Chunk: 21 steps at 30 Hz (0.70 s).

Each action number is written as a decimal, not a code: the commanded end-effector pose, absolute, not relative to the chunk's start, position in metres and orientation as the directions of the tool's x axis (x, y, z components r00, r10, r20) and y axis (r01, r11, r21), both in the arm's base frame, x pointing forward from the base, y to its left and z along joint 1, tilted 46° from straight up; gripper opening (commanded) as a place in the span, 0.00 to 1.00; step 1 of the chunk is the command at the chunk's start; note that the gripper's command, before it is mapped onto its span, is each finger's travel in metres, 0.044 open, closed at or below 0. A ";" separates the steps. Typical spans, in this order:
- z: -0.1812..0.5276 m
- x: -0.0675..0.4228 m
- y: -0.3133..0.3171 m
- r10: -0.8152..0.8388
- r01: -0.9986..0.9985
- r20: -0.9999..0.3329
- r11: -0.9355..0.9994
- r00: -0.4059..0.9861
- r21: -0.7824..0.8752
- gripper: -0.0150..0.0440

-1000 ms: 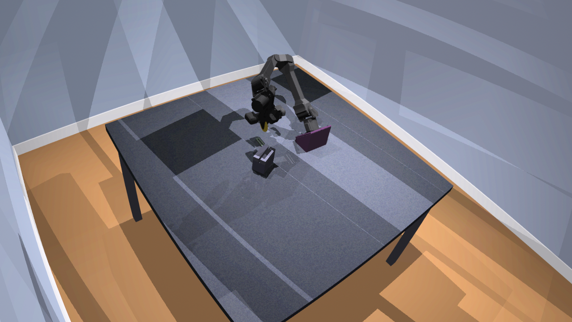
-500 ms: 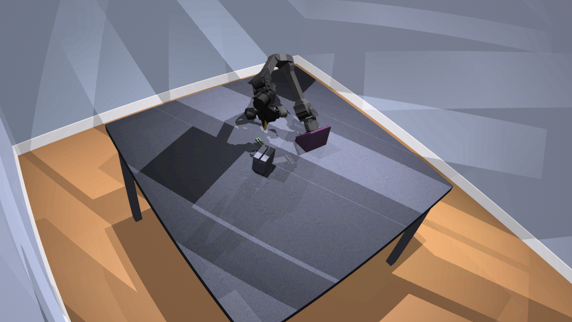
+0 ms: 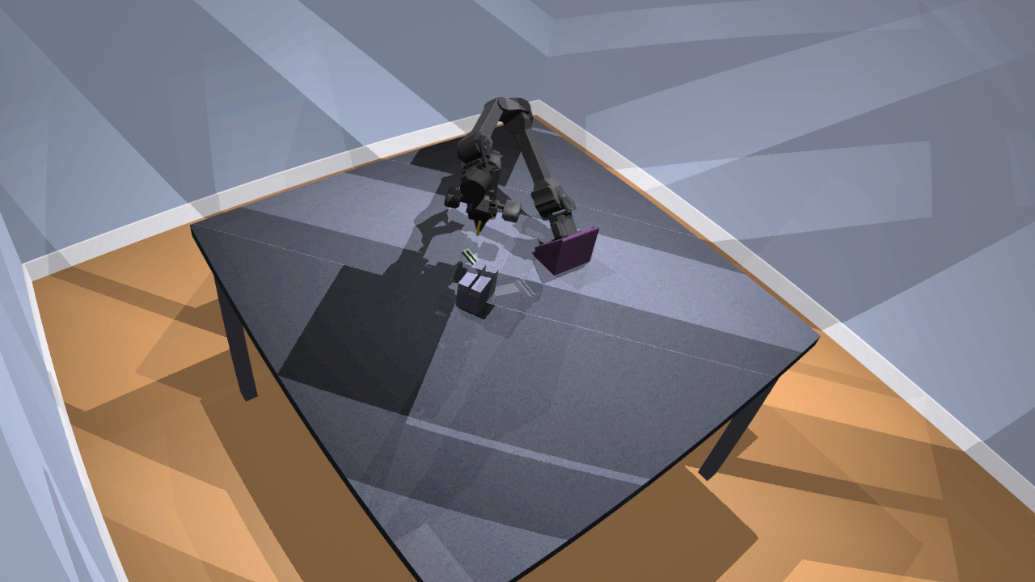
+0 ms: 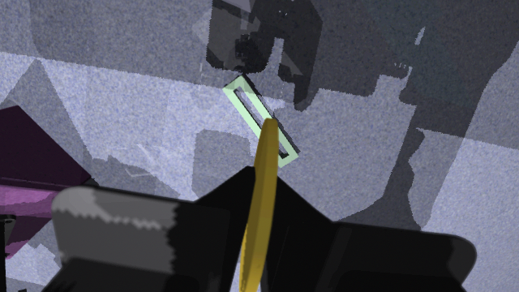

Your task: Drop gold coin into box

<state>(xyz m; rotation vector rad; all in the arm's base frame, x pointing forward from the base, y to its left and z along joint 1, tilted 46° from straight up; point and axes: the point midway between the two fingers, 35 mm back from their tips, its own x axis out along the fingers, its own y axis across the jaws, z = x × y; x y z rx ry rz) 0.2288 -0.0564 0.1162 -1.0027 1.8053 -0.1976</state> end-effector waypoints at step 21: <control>0.101 0.251 -0.043 -0.705 -0.334 -0.695 0.695 -0.141 -0.637 0.25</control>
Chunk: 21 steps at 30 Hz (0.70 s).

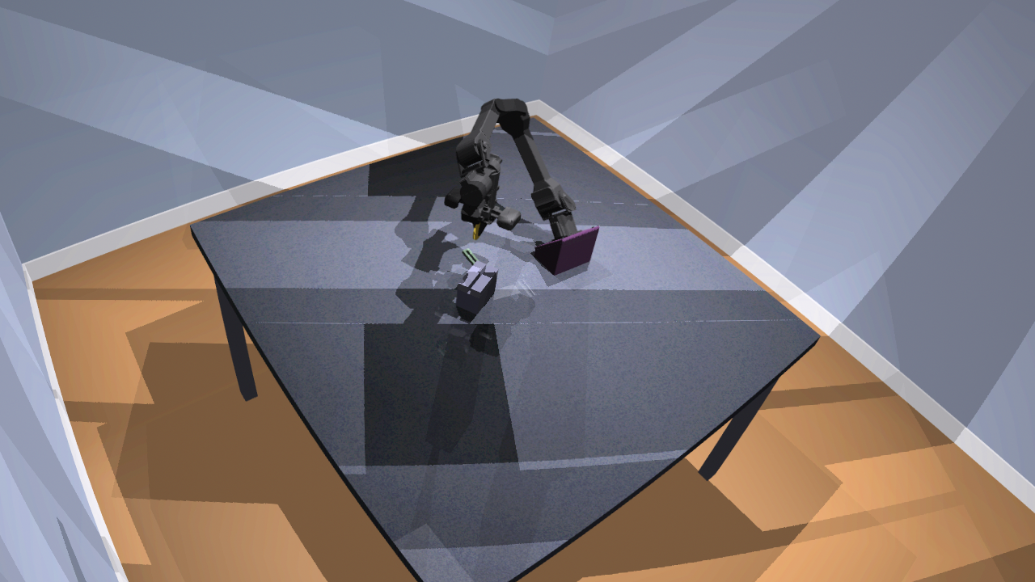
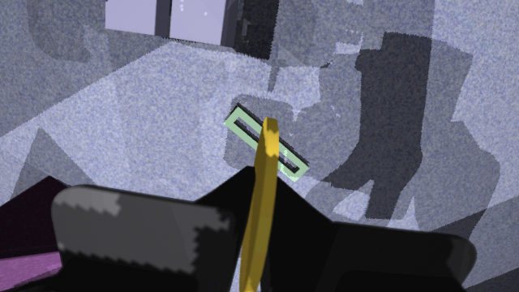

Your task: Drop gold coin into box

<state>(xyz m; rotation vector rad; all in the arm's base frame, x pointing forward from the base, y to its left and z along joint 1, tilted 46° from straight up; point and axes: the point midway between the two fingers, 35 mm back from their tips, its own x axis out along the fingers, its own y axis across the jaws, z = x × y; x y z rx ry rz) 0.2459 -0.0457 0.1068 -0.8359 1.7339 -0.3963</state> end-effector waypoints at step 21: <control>0.071 0.287 -0.020 -0.697 -0.330 -0.703 0.703 -0.143 -0.630 0.25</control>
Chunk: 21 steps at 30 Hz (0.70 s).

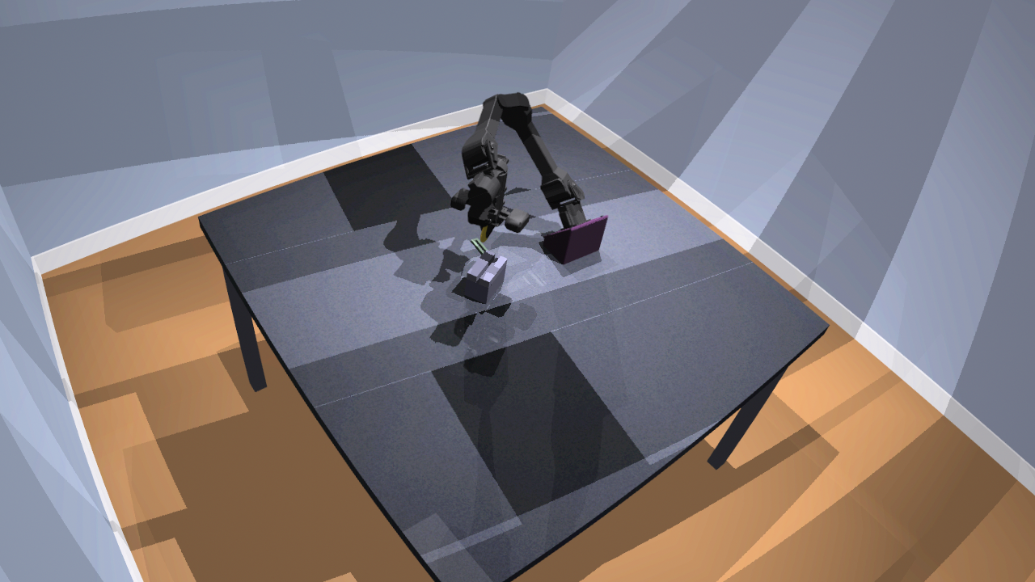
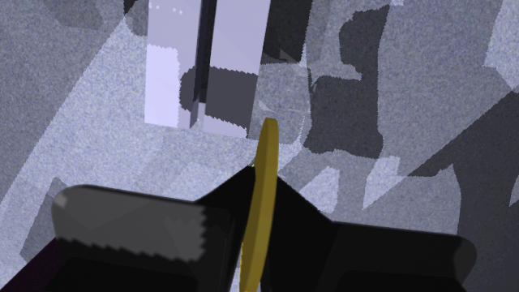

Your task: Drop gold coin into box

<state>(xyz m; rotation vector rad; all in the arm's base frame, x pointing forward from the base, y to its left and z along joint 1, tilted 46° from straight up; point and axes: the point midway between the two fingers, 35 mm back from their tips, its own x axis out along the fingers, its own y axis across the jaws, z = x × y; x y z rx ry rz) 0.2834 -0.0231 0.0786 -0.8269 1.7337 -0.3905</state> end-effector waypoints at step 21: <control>0.036 0.319 0.005 -0.703 -0.333 -0.698 0.697 -0.139 -0.636 0.25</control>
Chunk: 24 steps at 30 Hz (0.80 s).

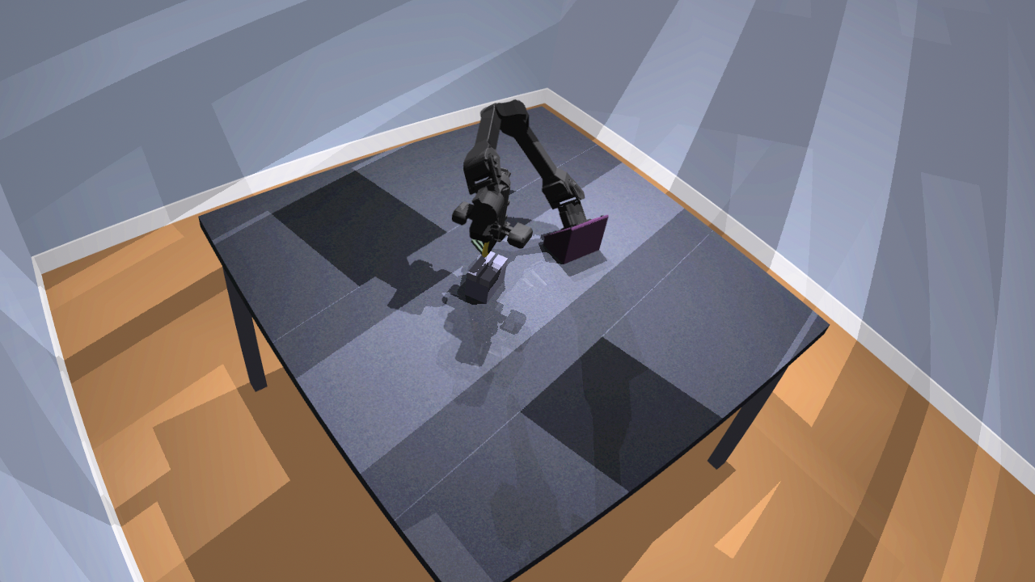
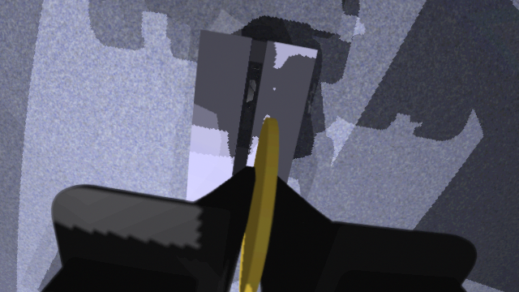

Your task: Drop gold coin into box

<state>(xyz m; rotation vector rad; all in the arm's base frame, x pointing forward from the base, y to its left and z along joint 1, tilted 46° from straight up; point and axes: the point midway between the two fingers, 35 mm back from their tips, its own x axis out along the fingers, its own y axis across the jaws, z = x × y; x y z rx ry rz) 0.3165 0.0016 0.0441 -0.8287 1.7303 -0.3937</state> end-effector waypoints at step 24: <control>0.033 0.321 0.005 -0.703 -0.342 -0.700 0.694 -0.130 -0.634 0.25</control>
